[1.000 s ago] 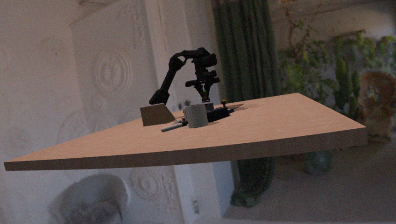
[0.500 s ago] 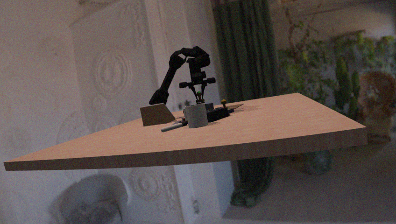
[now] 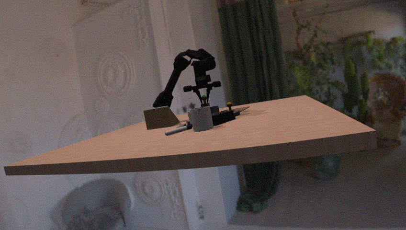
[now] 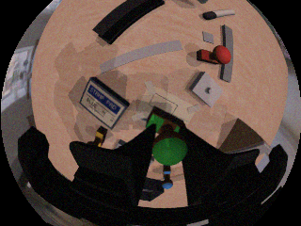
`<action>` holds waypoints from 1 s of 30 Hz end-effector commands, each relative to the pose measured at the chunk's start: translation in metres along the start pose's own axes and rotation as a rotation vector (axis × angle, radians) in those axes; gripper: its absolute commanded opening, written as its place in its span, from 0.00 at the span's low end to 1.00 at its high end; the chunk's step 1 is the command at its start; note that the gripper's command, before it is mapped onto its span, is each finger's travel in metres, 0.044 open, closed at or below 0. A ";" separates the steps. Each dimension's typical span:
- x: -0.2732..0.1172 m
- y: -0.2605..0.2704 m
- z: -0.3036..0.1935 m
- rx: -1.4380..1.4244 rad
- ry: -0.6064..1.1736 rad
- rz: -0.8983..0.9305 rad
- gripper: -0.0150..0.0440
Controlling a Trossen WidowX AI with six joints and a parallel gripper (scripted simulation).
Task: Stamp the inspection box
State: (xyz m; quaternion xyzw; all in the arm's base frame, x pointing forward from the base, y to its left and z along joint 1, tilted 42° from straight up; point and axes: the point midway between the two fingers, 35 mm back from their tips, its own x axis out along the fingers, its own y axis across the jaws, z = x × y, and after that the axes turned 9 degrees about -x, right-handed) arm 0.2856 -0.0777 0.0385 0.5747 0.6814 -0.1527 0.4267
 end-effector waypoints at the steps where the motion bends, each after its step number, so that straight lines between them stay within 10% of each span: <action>1: 0.004 0.000 0.000 0.004 0.004 -0.002 0.25; 30: 0.023 0.001 0.000 0.004 0.002 0.001 0.25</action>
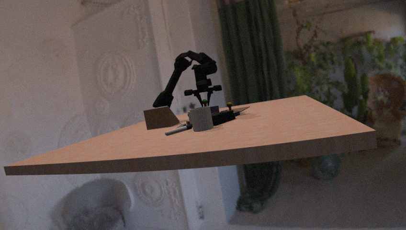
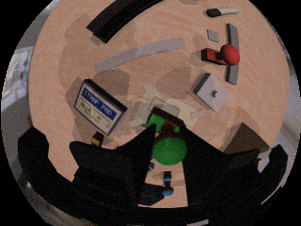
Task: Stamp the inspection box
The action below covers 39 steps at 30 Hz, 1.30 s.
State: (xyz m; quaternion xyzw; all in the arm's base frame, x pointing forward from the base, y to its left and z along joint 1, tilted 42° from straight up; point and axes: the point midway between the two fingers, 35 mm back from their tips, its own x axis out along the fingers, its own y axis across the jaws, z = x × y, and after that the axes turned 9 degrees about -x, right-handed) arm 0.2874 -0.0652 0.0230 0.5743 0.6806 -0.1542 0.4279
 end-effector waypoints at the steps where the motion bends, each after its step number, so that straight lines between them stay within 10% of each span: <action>1: 0.004 0.000 -0.001 0.004 0.006 0.001 0.25; 39: 0.029 0.000 -0.002 0.004 0.005 0.007 0.25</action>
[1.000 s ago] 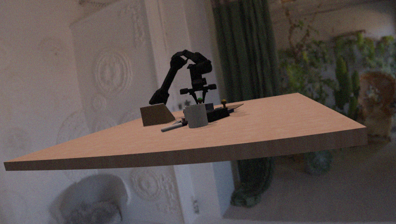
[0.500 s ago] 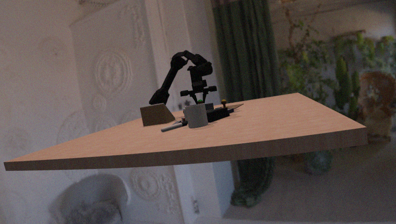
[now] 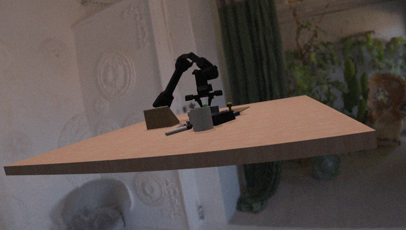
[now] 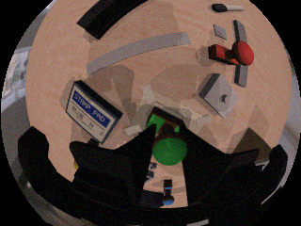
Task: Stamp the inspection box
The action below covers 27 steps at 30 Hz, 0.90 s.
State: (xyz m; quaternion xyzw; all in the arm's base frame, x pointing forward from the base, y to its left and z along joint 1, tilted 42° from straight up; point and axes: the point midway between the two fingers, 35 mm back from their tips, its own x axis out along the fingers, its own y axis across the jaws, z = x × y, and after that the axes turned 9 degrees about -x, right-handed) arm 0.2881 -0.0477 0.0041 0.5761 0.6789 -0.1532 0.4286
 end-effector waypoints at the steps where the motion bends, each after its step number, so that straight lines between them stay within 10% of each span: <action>1: 0.004 0.000 -0.001 0.004 0.006 0.001 0.25; 27: 0.015 -0.001 -0.003 0.004 0.007 0.005 0.25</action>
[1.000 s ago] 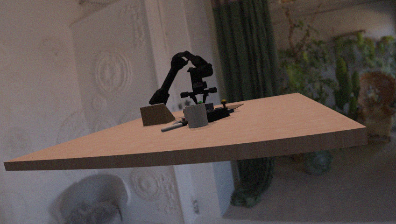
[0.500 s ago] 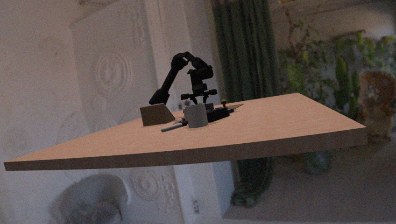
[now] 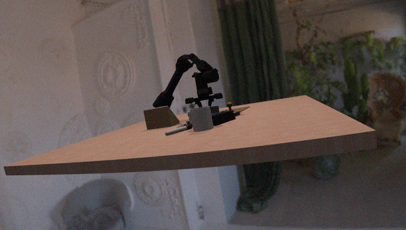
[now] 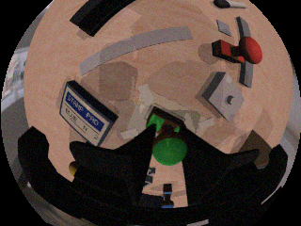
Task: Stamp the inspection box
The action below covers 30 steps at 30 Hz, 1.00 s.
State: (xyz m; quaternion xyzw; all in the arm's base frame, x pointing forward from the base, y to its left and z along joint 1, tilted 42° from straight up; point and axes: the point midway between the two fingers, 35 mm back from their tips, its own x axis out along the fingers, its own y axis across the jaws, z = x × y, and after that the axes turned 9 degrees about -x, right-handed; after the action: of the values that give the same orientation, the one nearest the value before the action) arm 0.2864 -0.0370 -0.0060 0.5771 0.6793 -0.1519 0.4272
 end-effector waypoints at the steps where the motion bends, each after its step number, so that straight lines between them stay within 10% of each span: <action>1: 0.001 0.000 0.000 0.003 0.003 0.003 0.25; 30: 0.006 0.001 0.000 0.003 0.003 0.005 0.25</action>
State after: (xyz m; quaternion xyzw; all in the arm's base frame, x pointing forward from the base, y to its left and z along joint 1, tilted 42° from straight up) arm 0.2863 -0.0344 -0.0092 0.5785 0.6783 -0.1523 0.4267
